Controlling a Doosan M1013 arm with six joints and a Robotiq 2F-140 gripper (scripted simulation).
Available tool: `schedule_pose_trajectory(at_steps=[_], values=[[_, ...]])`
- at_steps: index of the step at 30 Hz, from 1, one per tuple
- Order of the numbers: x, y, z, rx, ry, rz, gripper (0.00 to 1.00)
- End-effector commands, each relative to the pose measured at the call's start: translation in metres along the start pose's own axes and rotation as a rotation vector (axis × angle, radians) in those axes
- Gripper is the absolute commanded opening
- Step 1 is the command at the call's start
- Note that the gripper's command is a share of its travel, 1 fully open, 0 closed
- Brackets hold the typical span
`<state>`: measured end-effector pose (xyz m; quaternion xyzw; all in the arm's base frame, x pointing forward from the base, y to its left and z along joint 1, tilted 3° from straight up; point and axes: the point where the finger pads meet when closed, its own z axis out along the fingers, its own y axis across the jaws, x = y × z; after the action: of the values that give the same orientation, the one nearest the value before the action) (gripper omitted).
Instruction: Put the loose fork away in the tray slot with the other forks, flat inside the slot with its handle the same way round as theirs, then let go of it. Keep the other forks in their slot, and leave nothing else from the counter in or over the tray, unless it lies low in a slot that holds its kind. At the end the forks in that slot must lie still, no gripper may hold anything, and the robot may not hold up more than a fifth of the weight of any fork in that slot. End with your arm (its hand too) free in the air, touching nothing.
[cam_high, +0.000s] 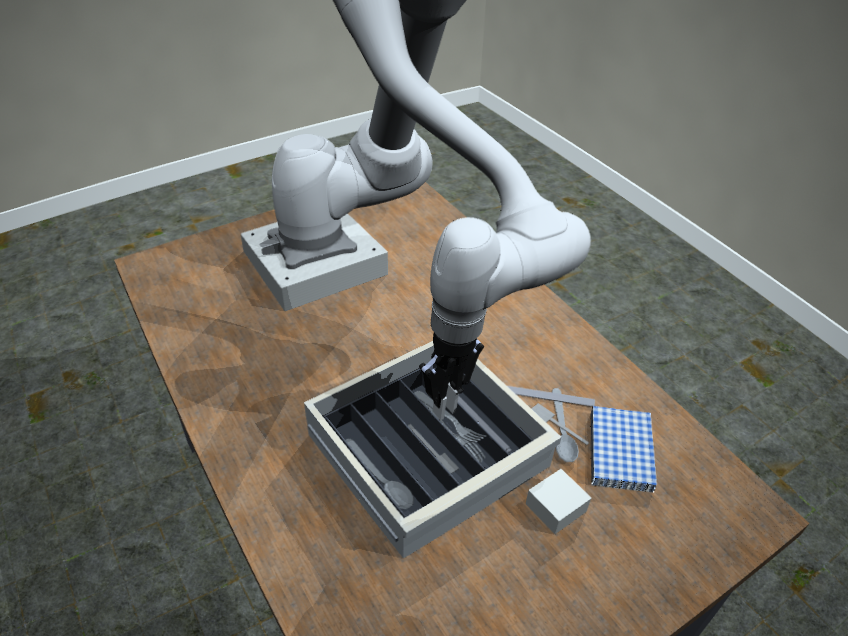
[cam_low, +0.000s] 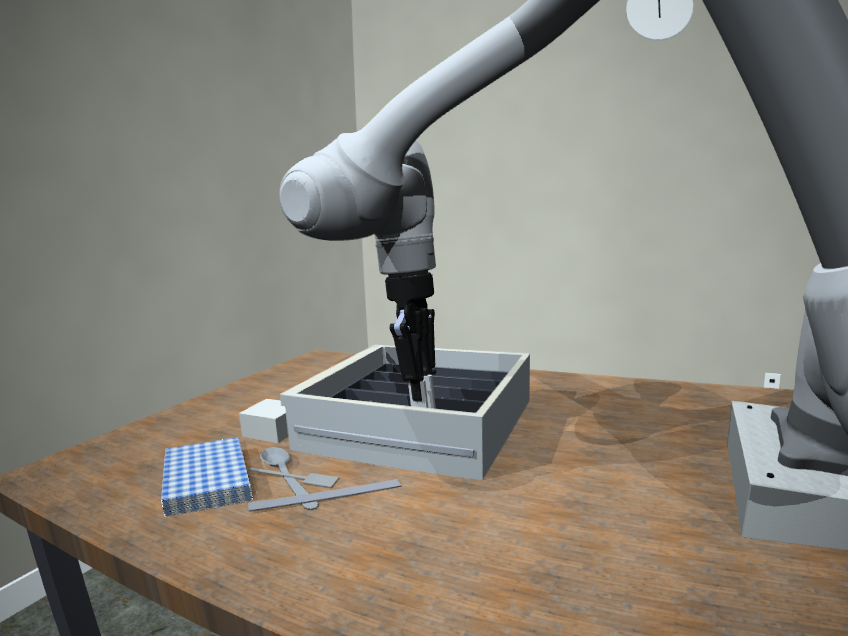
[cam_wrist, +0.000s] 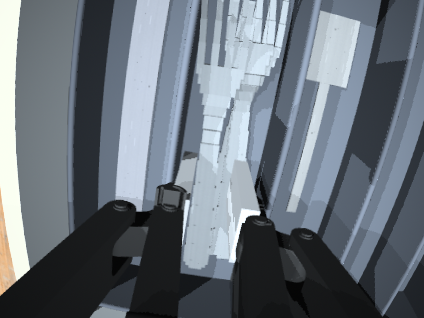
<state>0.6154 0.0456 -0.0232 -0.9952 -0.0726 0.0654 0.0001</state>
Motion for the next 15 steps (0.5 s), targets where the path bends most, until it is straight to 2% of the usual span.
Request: schedule_pose_trajectory(at_steps=[1, 15], values=[[-0.0029, 0.0012, 0.0045, 0.0, -0.003, 0.002, 0.14], [-0.003, 0.0012, 0.0031, 0.0, -0.003, 0.002, 0.14]])
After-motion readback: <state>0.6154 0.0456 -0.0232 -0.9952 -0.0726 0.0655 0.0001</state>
